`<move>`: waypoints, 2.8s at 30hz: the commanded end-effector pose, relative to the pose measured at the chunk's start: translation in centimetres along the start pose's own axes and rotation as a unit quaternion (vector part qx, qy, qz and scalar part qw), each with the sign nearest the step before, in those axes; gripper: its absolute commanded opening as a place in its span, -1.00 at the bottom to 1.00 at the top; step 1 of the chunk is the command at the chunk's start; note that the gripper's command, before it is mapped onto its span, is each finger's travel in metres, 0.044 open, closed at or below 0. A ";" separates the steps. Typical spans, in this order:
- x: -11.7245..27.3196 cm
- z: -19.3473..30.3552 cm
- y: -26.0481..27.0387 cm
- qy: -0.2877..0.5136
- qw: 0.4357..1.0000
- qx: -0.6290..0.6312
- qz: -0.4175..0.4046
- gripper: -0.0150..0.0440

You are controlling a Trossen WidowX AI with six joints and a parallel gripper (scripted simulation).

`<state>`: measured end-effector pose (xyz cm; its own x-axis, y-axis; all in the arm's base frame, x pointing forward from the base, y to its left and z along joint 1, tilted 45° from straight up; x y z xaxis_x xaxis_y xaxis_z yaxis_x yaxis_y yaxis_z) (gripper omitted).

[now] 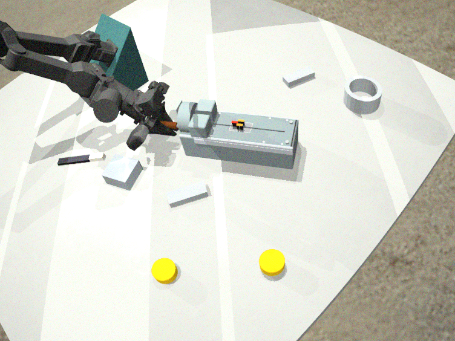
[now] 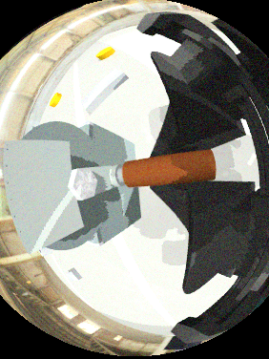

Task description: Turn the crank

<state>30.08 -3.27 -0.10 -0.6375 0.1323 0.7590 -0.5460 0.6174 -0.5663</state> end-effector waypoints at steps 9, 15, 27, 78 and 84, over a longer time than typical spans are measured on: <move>0.1 -0.2 -0.9 -0.002 1.000 -0.002 0.013 -0.49; 0.2 -0.2 -1.0 -0.002 1.000 -0.002 0.013 -0.49; 0.2 -0.3 -1.1 -0.002 1.000 -0.002 0.013 -0.49; 0.8 -0.9 -1.9 -0.002 1.000 -0.002 0.014 -0.49; 1.0 -1.1 -2.0 -0.002 1.000 -0.002 0.014 -0.49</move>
<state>30.82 -3.59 1.38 -0.6383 0.1446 0.7561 -0.5390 0.6173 -0.5731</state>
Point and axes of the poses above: the point midway between the two fingers, 35 mm back from their tips, its own x axis back along the fingers, its own y axis across the jaws, z = x × y, the point moved 2 cm from there along x, back along the fingers, and after that the axes turned 7 degrees about -x, right-handed, at the moved point
